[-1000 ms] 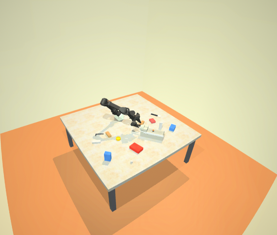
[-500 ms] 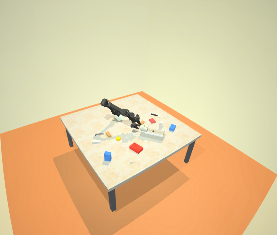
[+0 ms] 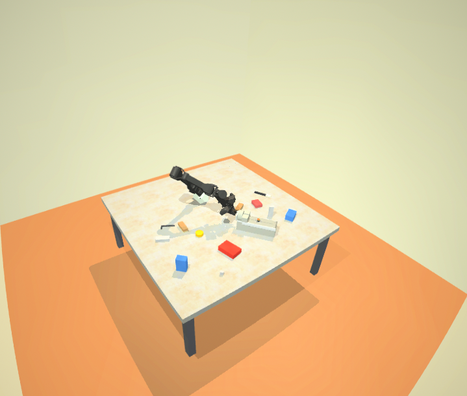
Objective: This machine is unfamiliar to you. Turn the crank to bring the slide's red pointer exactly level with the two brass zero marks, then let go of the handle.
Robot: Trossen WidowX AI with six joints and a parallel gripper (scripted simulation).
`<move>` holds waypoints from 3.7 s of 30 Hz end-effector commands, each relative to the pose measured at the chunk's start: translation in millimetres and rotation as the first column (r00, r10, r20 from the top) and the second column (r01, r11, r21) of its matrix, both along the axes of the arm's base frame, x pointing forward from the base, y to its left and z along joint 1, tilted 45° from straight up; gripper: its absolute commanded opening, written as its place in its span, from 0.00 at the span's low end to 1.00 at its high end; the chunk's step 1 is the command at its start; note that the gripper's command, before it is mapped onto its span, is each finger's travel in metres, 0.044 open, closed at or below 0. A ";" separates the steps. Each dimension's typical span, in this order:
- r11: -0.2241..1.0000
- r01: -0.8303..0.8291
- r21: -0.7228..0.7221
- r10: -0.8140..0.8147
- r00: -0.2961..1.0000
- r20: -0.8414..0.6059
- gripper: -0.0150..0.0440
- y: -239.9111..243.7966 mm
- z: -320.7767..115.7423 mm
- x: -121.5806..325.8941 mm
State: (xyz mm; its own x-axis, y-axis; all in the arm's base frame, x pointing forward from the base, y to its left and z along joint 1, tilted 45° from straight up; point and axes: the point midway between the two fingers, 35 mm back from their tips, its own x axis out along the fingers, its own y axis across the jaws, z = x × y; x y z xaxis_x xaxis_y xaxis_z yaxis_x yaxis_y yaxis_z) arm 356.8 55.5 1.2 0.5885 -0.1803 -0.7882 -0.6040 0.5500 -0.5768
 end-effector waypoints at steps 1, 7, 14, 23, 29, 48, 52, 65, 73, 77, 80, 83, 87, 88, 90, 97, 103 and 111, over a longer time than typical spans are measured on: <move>1.000 -0.006 0.002 0.006 1.000 -0.002 0.25 0.5 -0.8 -0.4; 1.000 -0.006 0.002 0.006 1.000 -0.002 0.25 0.4 -0.6 -0.5; 1.000 -0.006 0.002 0.006 1.000 -0.002 0.25 -0.3 -1.5 -0.6; 1.000 -0.006 0.002 0.006 1.000 -0.002 0.25 -3.1 -5.2 -0.7; 1.000 -0.006 0.002 0.006 1.000 -0.002 0.25 -5.6 -7.7 -0.4; 1.000 -0.006 0.001 0.006 1.000 -0.002 0.25 -15.0 -12.7 2.6; 1.000 -0.006 0.001 0.006 1.000 -0.002 0.25 -17.0 -13.2 3.4; 1.000 -0.006 0.001 0.006 1.000 -0.002 0.25 -23.5 -14.5 6.4; 1.000 -0.006 0.000 0.006 1.000 -0.002 0.25 -27.3 -14.8 8.4; 1.000 -0.006 0.000 0.006 1.000 -0.002 0.25 -29.1 -14.8 9.5; 1.000 -0.006 0.000 0.006 1.000 -0.002 0.25 -30.5 -14.6 10.3; 1.000 -0.006 0.000 0.006 1.000 -0.002 0.25 -31.8 -14.4 11.2; 1.000 -0.006 0.000 0.006 1.000 -0.002 0.25 -33.5 -13.9 12.5; 1.000 -0.006 0.000 0.006 1.000 -0.002 0.25 -34.0 -13.8 12.8; 1.000 -0.006 0.000 0.006 1.000 -0.002 0.25 -34.8 -13.4 13.5; 1.000 -0.006 0.000 0.006 1.000 -0.001 0.25 -37.2 -12.1 15.6; 1.000 -0.006 0.000 0.006 1.000 -0.001 0.25 -36.8 -11.8 15.7; 1.000 -0.006 0.000 0.006 1.000 -0.001 0.25 -36.7 -11.7 15.7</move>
State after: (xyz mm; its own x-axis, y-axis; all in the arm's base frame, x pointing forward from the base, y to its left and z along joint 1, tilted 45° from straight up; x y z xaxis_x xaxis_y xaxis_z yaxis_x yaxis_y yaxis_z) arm 369.4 22.8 -11.9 0.5853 -0.1680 -0.7932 -0.6172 0.5422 -0.5702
